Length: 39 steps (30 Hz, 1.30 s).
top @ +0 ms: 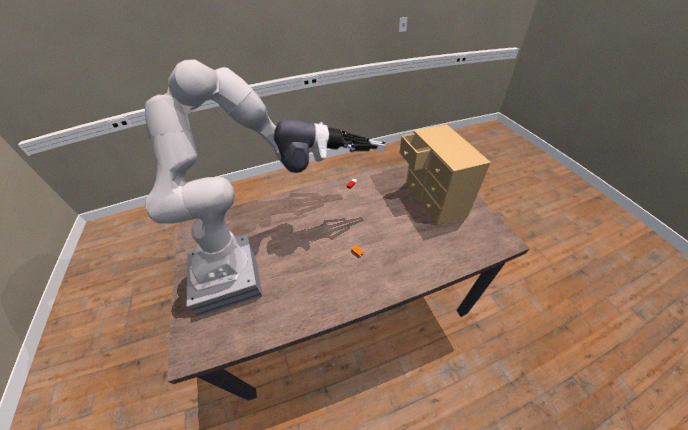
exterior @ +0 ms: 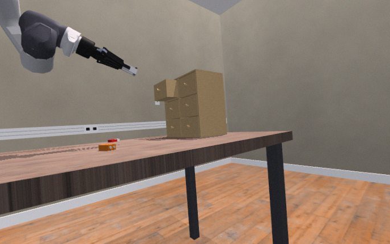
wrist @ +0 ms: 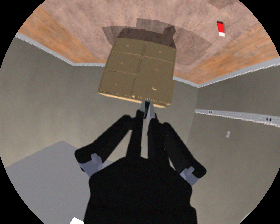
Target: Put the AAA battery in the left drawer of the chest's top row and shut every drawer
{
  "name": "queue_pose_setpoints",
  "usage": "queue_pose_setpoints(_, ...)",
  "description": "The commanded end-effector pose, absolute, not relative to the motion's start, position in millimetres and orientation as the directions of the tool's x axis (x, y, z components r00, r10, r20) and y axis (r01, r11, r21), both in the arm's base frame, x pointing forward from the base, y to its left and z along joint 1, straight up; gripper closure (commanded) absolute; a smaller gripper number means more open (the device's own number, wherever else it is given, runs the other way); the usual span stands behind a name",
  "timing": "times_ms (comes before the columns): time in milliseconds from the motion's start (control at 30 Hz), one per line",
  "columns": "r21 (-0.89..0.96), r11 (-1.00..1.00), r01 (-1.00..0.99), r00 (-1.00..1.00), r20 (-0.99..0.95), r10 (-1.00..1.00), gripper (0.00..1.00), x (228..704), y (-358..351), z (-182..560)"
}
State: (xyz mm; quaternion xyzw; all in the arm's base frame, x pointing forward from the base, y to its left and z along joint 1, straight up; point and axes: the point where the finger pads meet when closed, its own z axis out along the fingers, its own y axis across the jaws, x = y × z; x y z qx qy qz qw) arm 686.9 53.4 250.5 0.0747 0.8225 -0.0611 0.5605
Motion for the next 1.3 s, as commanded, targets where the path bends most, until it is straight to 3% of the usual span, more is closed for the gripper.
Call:
queue_pose_setpoints(0,-0.003,0.981,0.196,-0.342,-0.937,0.066,0.87,686,53,253)
queue_pose_setpoints(1267,-0.002,0.981,0.195,-0.336,-0.940,0.065,0.87,698,51,252)
